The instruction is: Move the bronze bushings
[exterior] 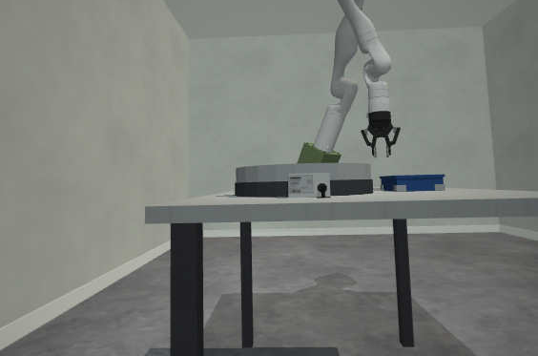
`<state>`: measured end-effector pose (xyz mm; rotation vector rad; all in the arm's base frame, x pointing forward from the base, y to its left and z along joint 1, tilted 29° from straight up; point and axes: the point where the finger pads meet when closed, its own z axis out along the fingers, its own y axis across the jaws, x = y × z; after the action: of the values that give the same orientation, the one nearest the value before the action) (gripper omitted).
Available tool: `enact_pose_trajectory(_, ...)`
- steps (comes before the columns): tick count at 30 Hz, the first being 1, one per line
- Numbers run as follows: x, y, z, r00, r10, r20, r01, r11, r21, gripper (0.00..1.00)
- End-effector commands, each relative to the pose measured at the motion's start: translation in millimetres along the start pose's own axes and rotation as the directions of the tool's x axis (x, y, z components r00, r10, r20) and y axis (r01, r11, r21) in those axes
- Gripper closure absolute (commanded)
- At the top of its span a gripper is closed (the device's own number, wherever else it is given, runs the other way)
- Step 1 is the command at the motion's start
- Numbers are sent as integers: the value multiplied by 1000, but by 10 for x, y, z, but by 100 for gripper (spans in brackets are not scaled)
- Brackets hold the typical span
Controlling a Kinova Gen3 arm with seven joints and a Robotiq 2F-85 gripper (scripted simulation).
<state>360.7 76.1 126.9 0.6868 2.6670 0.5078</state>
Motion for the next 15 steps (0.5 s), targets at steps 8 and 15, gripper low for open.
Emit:
enact_pose_trajectory(8, 112, 260, 5, 999, 50, -1, -50, 999, -4, 61)
enact_pose_trajectory(15, 188, 444, 6, 994, 110, -1, -110, 994, -3, 61)
